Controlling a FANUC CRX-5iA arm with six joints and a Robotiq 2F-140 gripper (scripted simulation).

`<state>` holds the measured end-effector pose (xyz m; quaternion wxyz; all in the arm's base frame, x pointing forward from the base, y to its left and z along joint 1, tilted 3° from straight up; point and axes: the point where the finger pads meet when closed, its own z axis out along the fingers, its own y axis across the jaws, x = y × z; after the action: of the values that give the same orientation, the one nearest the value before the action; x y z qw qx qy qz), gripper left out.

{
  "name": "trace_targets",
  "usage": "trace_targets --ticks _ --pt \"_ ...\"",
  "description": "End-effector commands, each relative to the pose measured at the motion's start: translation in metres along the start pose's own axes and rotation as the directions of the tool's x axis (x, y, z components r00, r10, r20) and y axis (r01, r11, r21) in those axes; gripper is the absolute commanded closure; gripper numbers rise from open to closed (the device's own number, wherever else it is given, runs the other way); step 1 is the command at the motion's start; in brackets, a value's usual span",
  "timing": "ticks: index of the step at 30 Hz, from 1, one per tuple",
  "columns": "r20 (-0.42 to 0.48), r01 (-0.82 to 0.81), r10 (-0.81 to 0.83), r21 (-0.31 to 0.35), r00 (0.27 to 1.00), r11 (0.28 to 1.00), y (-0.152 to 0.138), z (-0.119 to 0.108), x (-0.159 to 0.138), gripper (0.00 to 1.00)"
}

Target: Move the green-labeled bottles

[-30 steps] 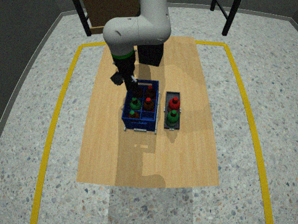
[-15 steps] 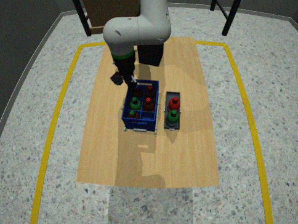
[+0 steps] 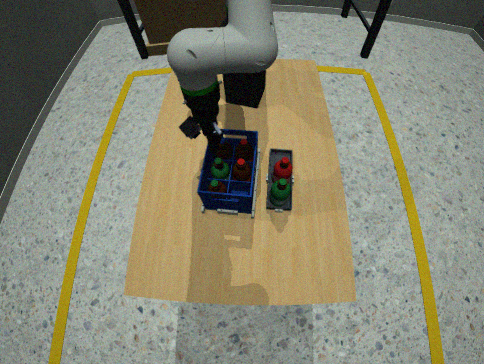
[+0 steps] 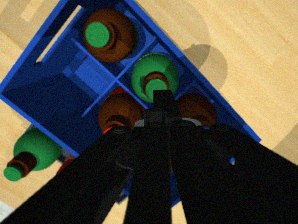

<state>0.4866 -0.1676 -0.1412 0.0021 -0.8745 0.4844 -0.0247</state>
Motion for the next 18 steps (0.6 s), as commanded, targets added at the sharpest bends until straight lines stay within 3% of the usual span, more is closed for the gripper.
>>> trace_targets --ticks 1,7,10,12,13,18 --pt "-0.001 0.0 0.0 0.001 1.0 1.0 -0.001 -0.001 0.001 0.9" --pt "-0.001 0.0 0.0 0.001 1.0 1.0 -0.002 -0.001 0.0 0.9" --pt "-0.001 0.001 -0.001 0.001 1.0 1.0 -0.044 -0.001 -0.014 0.9" --pt "-0.001 0.001 -0.001 0.001 1.0 1.0 -0.044 -0.001 -0.014 0.9" --pt "0.0 0.001 -0.001 0.001 1.0 1.0 -0.068 -0.001 -0.025 0.9" --pt "0.0 0.001 -0.001 0.001 1.0 1.0 -0.111 0.0 -0.047 0.9"
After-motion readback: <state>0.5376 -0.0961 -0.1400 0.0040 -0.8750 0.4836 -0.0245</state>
